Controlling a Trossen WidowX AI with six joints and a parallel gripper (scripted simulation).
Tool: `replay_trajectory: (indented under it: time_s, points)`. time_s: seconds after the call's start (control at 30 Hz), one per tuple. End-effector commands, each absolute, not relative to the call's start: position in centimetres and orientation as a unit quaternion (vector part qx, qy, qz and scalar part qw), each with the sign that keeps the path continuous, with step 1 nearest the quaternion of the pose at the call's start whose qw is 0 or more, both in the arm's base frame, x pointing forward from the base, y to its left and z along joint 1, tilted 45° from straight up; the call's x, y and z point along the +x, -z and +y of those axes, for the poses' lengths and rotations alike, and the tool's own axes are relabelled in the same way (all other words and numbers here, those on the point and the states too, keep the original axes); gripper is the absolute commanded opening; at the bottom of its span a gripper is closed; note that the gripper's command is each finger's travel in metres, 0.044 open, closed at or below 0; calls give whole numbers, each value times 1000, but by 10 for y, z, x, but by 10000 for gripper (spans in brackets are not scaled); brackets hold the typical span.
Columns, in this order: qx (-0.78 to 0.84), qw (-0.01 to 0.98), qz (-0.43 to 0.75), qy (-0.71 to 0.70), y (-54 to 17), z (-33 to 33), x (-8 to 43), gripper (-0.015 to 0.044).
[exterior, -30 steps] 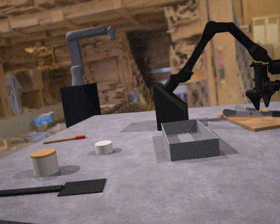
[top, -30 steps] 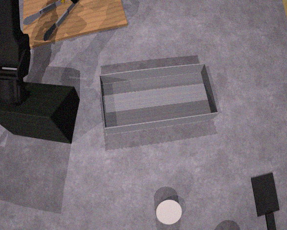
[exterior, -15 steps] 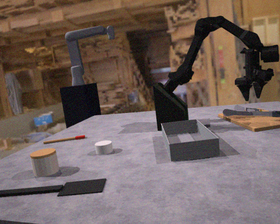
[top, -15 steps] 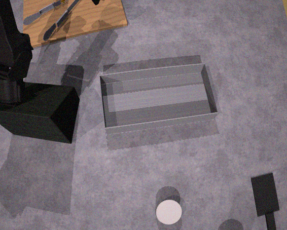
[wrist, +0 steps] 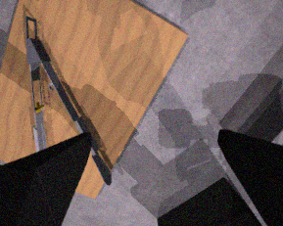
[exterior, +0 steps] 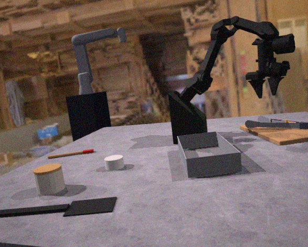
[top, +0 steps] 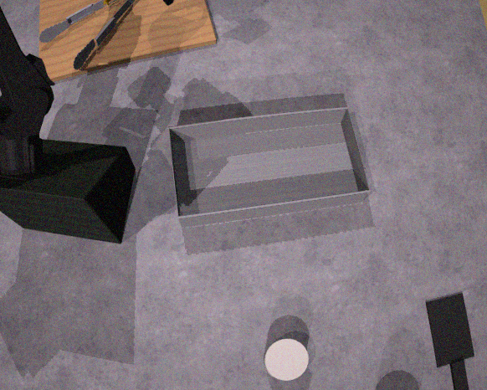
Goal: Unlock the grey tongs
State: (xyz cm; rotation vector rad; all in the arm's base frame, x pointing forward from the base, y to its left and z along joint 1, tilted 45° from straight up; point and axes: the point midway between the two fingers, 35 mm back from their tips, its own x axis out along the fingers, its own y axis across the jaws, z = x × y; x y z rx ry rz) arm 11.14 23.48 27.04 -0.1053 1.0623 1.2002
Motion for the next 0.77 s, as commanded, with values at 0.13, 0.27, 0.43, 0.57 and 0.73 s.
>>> replay_trajectory:
  time_s: [0.13,0.27,0.43,0.57,0.73]
  points:
    - [-45,698,467,-541,-296,215,108,440]
    - [-45,698,467,-541,-296,215,108,440]
    - [-45,698,467,-541,-296,215,108,440]
    - [-45,698,467,-541,-296,215,108,440]
    - [-45,698,467,-541,-296,215,108,440]
